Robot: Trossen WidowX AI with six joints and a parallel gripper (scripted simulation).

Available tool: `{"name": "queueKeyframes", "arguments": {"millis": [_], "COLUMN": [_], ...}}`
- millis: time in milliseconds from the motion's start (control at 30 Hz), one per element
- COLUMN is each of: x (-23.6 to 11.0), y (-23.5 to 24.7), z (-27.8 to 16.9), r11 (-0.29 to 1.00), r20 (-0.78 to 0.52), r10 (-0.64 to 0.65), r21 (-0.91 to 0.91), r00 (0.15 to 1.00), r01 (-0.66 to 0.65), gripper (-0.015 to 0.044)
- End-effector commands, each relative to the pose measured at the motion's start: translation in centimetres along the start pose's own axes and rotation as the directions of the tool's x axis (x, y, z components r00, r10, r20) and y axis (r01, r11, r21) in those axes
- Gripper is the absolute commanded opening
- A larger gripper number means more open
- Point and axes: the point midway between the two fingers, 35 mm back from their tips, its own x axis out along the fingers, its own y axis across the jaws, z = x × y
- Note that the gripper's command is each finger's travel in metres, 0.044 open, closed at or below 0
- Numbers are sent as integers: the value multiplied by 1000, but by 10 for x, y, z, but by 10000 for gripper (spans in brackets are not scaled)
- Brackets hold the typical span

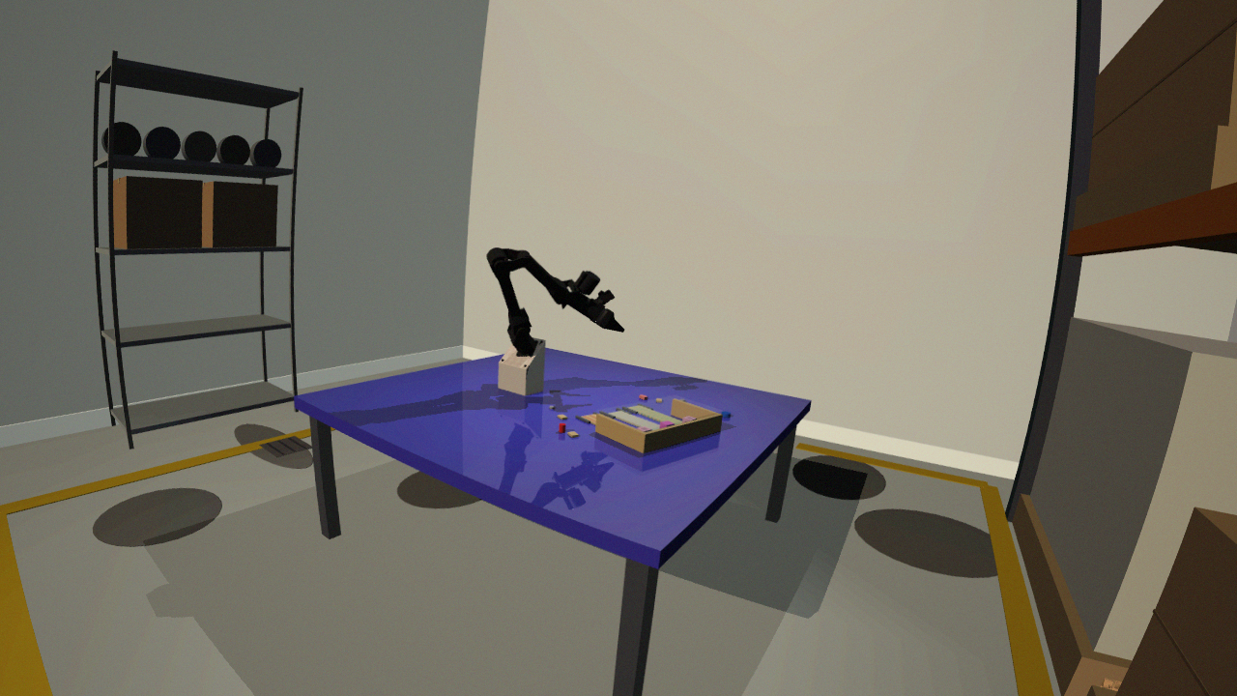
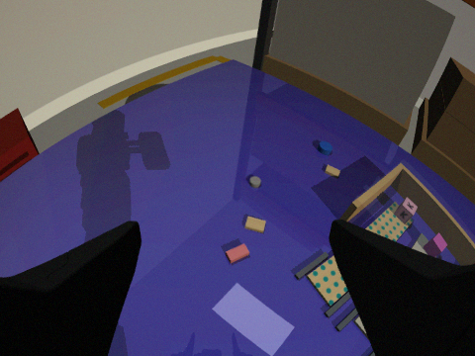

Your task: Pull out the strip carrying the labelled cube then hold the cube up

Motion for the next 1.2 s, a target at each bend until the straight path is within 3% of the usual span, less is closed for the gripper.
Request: {"name": "queueKeyframes", "arguments": {"millis": [0, 267, 733, 1167], "x": [-3, -37, -38, 50], "y": [-61, -174, -176, -185], "z": [-14, -67, -69, -52], "r11": [966, 695, 686, 659], "r20": [-35, -234, -241, -507], "r10": [-206, -561, -568, -321], "r21": [153, 386, 390, 487], "r00": [978, 794, 787, 800], "r01": [208, 606, 614, 573], "gripper": [400, 400, 400, 59]}}
